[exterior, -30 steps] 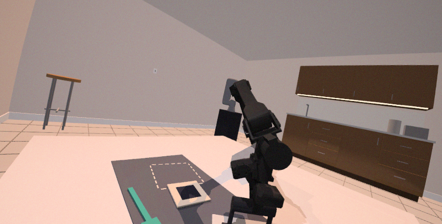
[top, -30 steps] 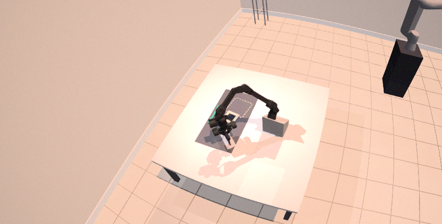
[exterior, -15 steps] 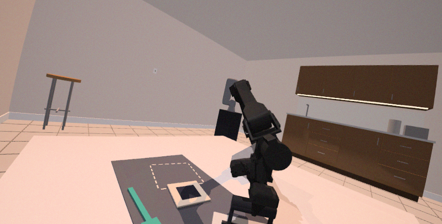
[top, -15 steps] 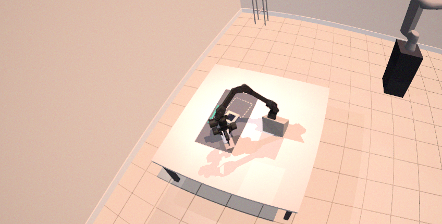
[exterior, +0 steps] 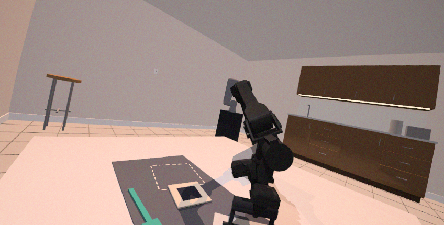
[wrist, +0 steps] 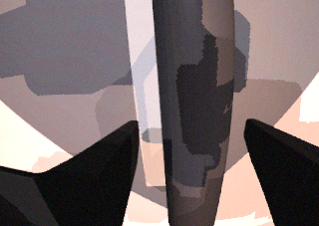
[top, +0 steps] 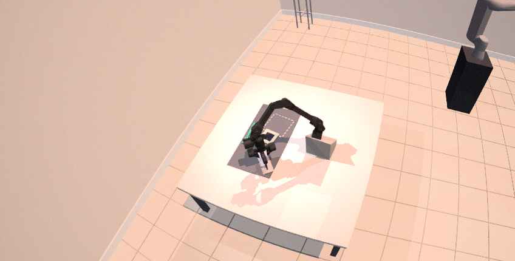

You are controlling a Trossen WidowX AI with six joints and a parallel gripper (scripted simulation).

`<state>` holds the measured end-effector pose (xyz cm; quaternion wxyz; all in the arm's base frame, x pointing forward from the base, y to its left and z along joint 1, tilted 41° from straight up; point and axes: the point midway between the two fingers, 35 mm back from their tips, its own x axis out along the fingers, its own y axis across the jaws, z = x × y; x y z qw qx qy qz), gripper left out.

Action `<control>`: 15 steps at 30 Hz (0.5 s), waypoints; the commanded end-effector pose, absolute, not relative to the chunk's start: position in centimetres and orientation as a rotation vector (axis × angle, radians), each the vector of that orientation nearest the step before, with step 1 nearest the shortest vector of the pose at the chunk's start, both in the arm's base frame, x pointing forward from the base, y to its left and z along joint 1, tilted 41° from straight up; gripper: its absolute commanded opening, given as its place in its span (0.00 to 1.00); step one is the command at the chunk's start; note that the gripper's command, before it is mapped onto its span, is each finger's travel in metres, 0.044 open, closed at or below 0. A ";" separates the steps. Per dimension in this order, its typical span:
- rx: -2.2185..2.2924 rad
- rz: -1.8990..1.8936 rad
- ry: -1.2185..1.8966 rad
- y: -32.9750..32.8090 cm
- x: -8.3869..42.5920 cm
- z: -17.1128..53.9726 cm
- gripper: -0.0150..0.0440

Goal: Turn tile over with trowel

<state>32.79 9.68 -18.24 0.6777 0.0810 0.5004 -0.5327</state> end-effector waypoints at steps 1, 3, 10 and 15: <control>0.184 -1.198 1.121 9.7 32.8 -18.3 0.71; 0.188 -1.201 1.118 10.3 32.8 -17.5 0.71; 0.201 -1.211 1.109 12.6 32.8 -14.7 0.71; 0.200 -1.211 1.109 12.5 32.8 -14.7 0.71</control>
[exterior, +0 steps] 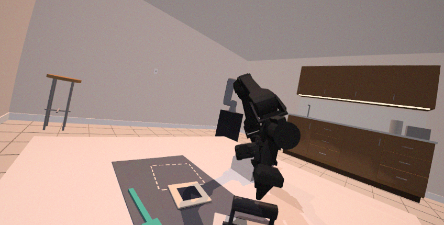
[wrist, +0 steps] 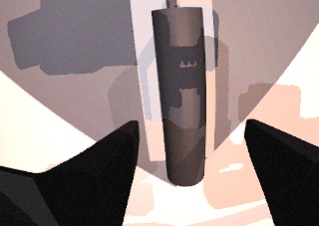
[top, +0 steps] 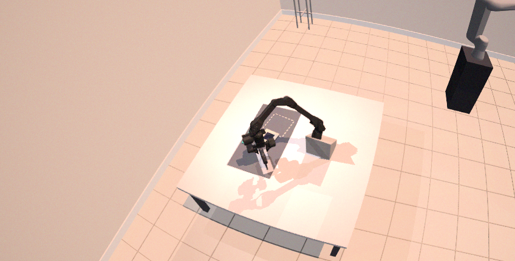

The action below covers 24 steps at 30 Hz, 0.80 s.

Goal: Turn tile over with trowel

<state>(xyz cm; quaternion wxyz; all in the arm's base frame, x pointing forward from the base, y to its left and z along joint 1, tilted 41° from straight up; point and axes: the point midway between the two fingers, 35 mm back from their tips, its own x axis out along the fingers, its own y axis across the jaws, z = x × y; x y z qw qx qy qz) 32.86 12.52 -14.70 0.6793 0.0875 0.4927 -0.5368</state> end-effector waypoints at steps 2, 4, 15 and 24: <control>0.198 -1.209 1.111 12.4 32.8 -14.9 0.71; 0.194 -1.206 1.114 12.2 32.8 -15.2 0.71; 0.172 -1.188 1.131 11.1 32.9 -16.6 0.71; 0.153 -1.174 1.144 10.2 32.8 -17.8 0.71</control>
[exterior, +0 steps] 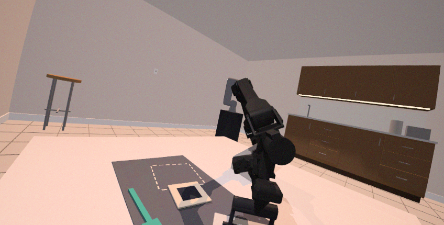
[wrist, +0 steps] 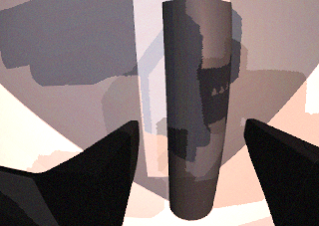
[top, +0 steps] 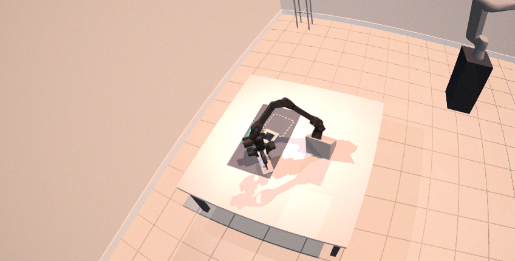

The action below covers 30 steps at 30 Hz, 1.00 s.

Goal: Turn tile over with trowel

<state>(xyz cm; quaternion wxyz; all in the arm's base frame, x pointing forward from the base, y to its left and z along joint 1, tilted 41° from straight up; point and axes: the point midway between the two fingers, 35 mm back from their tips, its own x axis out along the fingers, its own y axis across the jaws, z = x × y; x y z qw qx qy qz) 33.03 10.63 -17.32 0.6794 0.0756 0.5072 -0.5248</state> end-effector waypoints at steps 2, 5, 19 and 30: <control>0.149 -1.171 1.147 10.0 32.8 -18.0 0.71; 0.144 -1.168 1.151 9.8 32.8 -18.3 0.71; 0.144 -1.167 1.151 9.7 32.8 -18.3 0.47; 0.144 -1.167 1.151 9.7 32.8 -18.3 0.47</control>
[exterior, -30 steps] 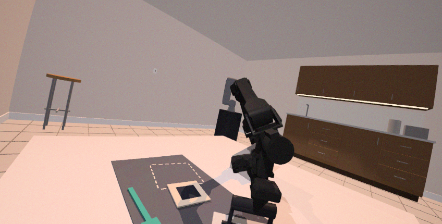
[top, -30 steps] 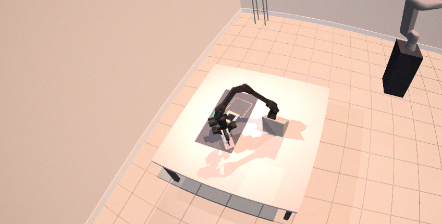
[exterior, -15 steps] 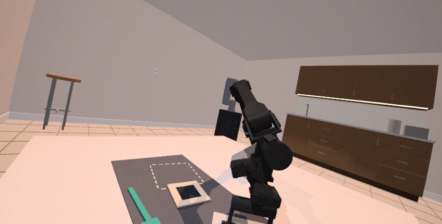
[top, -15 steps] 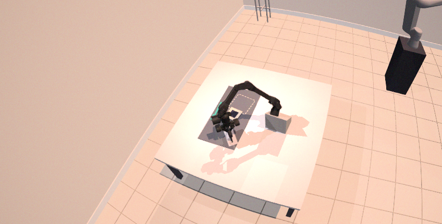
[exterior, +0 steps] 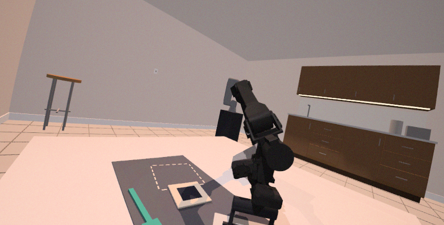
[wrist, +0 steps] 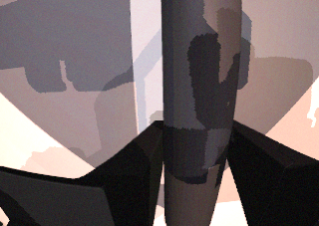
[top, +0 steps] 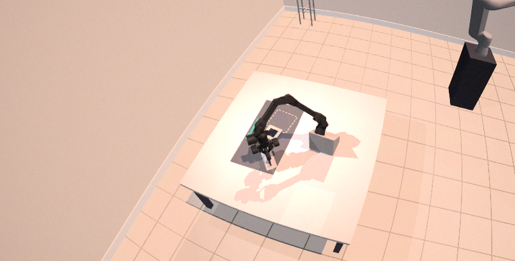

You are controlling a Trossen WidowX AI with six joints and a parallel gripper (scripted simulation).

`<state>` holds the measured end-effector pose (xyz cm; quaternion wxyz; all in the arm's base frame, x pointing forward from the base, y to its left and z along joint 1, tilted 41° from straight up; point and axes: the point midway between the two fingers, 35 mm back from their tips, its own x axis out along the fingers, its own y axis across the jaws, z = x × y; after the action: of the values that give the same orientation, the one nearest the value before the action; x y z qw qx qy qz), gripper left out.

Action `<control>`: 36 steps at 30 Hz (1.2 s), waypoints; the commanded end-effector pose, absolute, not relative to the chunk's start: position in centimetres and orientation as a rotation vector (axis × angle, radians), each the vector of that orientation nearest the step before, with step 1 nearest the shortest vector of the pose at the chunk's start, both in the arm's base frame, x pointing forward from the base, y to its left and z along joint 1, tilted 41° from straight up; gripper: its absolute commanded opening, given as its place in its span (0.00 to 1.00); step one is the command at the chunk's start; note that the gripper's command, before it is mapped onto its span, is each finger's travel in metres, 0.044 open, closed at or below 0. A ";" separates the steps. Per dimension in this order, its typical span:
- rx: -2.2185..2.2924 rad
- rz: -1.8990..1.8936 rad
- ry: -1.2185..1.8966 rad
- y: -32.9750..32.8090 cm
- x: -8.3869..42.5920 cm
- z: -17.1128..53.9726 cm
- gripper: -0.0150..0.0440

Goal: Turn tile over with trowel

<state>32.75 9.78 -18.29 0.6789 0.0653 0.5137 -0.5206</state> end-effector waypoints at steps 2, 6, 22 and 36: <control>0.144 -1.167 1.151 9.7 32.8 -18.3 0.47; 0.174 -1.191 1.128 9.7 32.8 -18.3 0.47; 0.400 -1.354 0.947 9.7 32.8 -18.3 0.47; 0.400 -1.354 0.947 9.7 32.8 -18.3 0.71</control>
<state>32.77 9.74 -18.30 0.6596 0.1755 0.4204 -0.5978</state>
